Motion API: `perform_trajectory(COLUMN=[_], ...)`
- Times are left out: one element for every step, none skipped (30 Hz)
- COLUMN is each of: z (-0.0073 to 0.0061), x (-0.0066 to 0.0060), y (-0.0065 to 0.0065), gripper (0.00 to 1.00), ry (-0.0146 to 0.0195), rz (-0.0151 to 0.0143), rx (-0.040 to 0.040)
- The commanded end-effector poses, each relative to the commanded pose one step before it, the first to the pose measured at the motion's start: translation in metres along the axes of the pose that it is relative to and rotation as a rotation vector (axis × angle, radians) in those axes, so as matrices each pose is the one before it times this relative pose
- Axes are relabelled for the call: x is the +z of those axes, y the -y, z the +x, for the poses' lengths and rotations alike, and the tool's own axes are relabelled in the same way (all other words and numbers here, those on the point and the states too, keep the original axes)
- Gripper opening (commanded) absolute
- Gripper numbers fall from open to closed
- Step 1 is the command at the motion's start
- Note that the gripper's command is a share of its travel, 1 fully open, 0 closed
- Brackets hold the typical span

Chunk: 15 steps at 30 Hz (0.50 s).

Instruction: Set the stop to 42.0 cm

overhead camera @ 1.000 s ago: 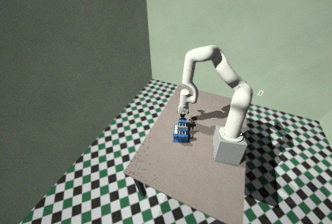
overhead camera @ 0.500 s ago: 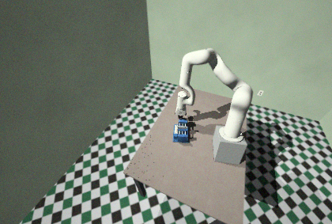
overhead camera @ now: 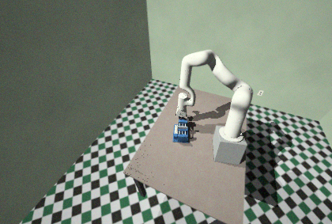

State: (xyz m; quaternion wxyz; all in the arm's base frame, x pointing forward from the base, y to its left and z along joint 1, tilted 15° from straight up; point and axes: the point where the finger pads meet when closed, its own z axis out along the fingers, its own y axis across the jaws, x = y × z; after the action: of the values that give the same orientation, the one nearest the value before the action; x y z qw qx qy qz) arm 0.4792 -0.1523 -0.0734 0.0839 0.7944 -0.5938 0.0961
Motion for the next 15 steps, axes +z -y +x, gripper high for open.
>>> perform_trajectory(z=[0.00028,0.0,0.0,-0.00001,0.0,0.00001,0.0,-0.00001,0.0,0.00001,0.0,0.0,0.0,0.0,-0.00001], x=[0.00276,0.00066,0.00066,0.00065,0.00054,0.0005,0.00049,0.00048,0.00043,0.00033,0.00032,0.00032,0.0,0.0,0.00031], y=[-0.00256,-0.00088,-0.00087,-0.00086,-0.00095,-0.00097,-0.00096,-0.00095,-0.00098,-0.00107,-0.00105,-0.00103,0.0,0.0,-0.00102], gripper=[0.06,0.06,0.06,0.06,0.06,0.06,0.06,0.06,0.06,0.06,0.06,0.06,0.06,0.06,0.06], ry=[-0.00099,-0.00001,0.00001,0.00003,-0.00001,-0.00002,0.0,0.00002,0.00001,-0.00002,-0.00001,0.00001,0.0,0.0,0.00003], rz=[0.00307,-0.00001,0.00001,0.00002,-0.00001,-0.00002,0.0,0.00002,0.00001,-0.00002,-0.00001,0.00001,0.0,0.0,0.00002], rx=[0.00011,0.0,0.0,0.0,0.0,0.0,0.0,0.0,0.0,0.0,0.0,0.0,0.0,0.0,0.0])
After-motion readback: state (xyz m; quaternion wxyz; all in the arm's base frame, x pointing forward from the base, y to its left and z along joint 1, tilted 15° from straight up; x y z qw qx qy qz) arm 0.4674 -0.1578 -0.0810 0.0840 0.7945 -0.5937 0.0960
